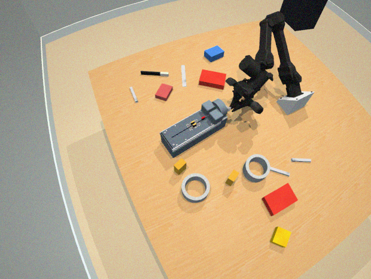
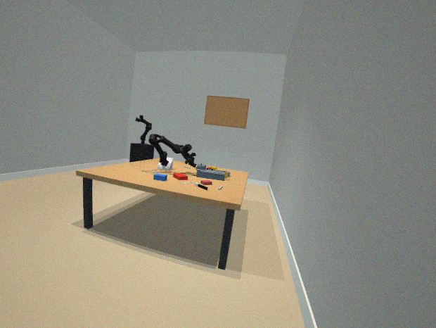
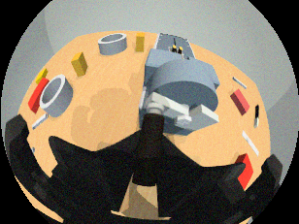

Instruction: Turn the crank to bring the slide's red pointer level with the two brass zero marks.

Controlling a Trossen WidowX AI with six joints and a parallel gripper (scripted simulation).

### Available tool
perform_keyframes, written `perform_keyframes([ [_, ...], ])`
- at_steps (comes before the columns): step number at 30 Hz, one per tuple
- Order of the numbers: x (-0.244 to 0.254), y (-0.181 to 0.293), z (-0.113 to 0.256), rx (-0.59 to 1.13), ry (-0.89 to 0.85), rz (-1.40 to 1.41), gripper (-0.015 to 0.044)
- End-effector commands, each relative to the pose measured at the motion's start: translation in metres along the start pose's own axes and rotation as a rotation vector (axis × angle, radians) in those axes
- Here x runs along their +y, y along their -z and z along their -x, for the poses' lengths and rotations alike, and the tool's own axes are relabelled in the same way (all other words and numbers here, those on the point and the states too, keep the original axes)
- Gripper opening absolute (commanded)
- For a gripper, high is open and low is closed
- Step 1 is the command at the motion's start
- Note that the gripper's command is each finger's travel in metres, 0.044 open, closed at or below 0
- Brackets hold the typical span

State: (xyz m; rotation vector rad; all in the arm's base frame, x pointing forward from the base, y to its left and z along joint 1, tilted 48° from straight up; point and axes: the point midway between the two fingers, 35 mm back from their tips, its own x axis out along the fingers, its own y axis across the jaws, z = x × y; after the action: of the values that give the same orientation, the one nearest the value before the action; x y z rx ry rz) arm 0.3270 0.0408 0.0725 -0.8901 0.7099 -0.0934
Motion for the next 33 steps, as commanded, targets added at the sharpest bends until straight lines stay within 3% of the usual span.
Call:
perform_keyframes([
  [1,0.0,0.0,0.0,0.0,0.0,0.0,0.0079],
  [15,0.0,0.0,0.0,0.0,0.0,0.0,0.044],
  [33,0.002,-0.047,0.044,0.002,-0.008,-0.001,0.044],
])
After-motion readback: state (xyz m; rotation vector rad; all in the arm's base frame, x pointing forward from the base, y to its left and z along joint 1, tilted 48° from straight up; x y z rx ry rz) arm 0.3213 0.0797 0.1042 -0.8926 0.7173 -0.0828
